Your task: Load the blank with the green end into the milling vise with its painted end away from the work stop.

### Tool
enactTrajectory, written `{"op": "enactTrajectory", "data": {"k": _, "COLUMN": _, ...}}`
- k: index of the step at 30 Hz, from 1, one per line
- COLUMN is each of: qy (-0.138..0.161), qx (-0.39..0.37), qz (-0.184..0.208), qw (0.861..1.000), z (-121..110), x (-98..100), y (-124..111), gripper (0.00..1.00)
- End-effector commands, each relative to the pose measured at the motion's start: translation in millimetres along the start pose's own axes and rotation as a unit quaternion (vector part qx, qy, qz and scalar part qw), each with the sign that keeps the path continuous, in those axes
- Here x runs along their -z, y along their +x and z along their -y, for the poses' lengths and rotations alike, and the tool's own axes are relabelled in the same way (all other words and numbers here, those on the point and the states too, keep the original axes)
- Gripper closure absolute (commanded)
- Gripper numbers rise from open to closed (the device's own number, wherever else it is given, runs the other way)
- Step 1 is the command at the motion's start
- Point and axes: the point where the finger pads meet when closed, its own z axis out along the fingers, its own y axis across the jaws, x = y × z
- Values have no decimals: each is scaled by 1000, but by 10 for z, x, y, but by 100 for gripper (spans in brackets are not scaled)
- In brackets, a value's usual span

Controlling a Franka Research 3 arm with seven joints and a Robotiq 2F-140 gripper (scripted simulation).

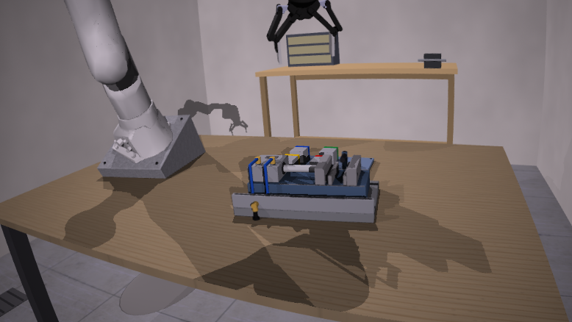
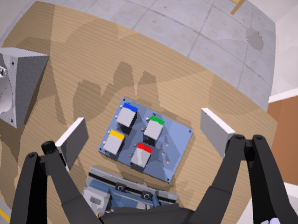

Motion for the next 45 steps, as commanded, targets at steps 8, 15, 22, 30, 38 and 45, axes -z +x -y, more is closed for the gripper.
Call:
{"op": "enactTrajectory", "data": {"k": 8, "qy": -8, "qx": -90, "qz": 79, "qw": 993, "z": -24, "x": 12, "y": 19, "gripper": 0}}
{"op": "enactTrajectory", "data": {"k": 15, "qy": -5, "qx": -90, "qz": 80, "qw": 993, "z": 49, "x": 37, "y": -43, "gripper": 0}}
{"op": "enactTrajectory", "data": {"k": 22, "qy": -5, "qx": -90, "qz": 80, "qw": 993, "z": 49, "x": 37, "y": -43, "gripper": 0}}
{"op": "enactTrajectory", "data": {"k": 30, "qy": 51, "qx": 83, "qz": 32, "qw": 995, "z": 154, "x": 71, "y": -145, "gripper": 0}}
{"op": "enactTrajectory", "data": {"k": 38, "qy": 51, "qx": 83, "qz": 32, "qw": 995, "z": 154, "x": 71, "y": -145, "gripper": 0}}
{"op": "enactTrajectory", "data": {"k": 45, "qy": 62, "qx": 124, "qz": 33, "qw": 990, "z": 139, "x": 69, "y": -138, "gripper": 0}}
